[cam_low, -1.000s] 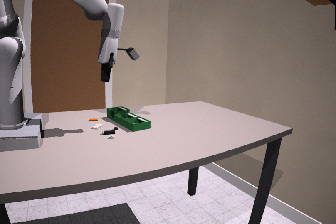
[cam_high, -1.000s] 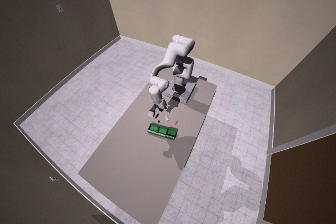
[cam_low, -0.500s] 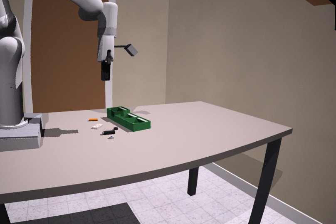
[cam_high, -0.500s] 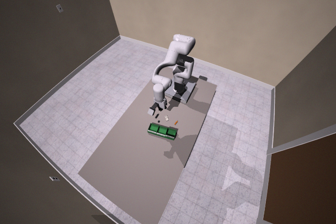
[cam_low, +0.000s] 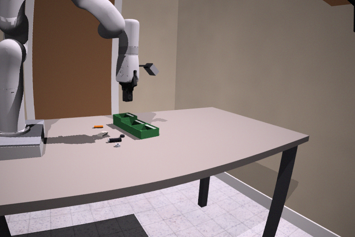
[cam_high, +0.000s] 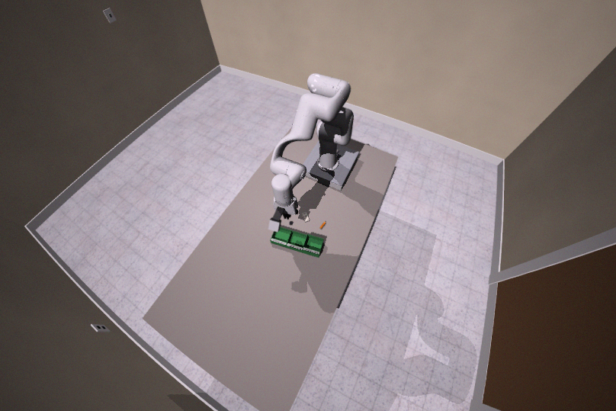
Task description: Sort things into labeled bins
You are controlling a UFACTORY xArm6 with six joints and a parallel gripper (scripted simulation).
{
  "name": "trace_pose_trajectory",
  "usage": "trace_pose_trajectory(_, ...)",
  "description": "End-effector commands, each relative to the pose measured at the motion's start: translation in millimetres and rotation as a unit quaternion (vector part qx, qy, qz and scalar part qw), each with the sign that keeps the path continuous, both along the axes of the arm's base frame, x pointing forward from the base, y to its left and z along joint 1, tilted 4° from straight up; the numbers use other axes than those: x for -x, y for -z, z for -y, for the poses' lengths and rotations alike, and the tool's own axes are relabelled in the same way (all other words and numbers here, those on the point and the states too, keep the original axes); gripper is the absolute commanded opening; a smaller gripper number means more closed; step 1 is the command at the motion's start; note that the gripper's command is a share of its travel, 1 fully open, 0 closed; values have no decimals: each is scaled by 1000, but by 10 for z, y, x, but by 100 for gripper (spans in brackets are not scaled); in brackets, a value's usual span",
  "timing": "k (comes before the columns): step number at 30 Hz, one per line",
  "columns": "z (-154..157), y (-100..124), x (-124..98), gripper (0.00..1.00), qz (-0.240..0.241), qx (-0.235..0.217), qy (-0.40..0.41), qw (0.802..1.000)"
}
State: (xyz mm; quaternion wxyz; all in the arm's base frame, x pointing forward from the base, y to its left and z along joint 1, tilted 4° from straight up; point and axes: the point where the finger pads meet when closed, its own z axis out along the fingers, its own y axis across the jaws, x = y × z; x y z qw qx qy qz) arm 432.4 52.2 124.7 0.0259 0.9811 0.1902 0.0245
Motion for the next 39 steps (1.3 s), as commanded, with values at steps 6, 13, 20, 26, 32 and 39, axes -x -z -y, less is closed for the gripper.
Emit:
trace_pose_trajectory(6,17,523,-683,7,1,-1,-2,1000)
trace_pose_trajectory(13,19,567,-735,7,1,-1,-2,1000)
trace_pose_trajectory(20,22,647,-740,7,1,-1,-2,1000)
trace_pose_trajectory(26,28,807,-749,7,1,-1,-2,1000)
trace_pose_trajectory(32,33,914,-755,7,1,-1,-2,1000)
trace_pose_trajectory(39,40,1100,-766,7,1,-1,-2,1000)
